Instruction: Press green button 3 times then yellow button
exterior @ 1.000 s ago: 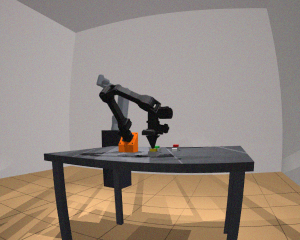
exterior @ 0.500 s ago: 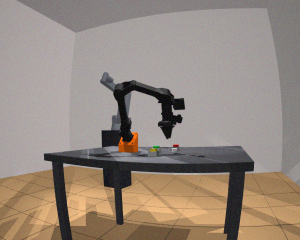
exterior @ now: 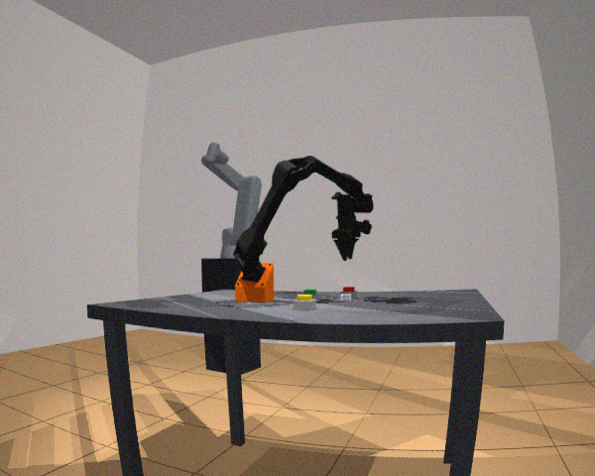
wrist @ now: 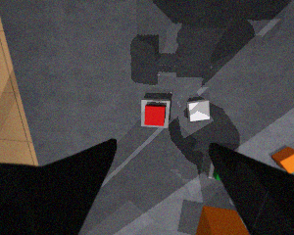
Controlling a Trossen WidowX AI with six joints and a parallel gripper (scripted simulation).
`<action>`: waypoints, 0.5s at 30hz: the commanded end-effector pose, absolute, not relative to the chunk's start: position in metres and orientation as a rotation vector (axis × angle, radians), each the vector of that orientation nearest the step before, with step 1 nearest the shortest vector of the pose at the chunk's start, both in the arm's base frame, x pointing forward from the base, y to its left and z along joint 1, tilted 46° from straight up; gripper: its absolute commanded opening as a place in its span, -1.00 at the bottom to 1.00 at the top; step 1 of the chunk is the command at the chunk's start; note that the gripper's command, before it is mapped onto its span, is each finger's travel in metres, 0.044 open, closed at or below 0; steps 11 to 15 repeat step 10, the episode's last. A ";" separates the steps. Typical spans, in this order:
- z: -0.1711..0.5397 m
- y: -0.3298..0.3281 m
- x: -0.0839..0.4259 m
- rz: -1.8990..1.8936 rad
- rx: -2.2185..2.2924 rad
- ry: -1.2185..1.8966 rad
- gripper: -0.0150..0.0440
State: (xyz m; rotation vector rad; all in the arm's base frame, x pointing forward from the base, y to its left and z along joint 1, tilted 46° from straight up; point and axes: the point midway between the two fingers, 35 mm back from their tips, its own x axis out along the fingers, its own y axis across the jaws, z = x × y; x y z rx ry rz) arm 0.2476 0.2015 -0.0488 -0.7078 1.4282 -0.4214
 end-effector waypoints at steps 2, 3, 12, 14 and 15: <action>-0.092 0.233 0.206 -0.472 -0.729 1.417 0.86; -0.093 0.234 0.205 -0.473 -0.729 1.416 0.86; -0.093 0.234 0.205 -0.473 -0.729 1.416 0.86; -0.093 0.234 0.205 -0.473 -0.729 1.416 0.86; -0.093 0.234 0.205 -0.473 -0.729 1.416 0.86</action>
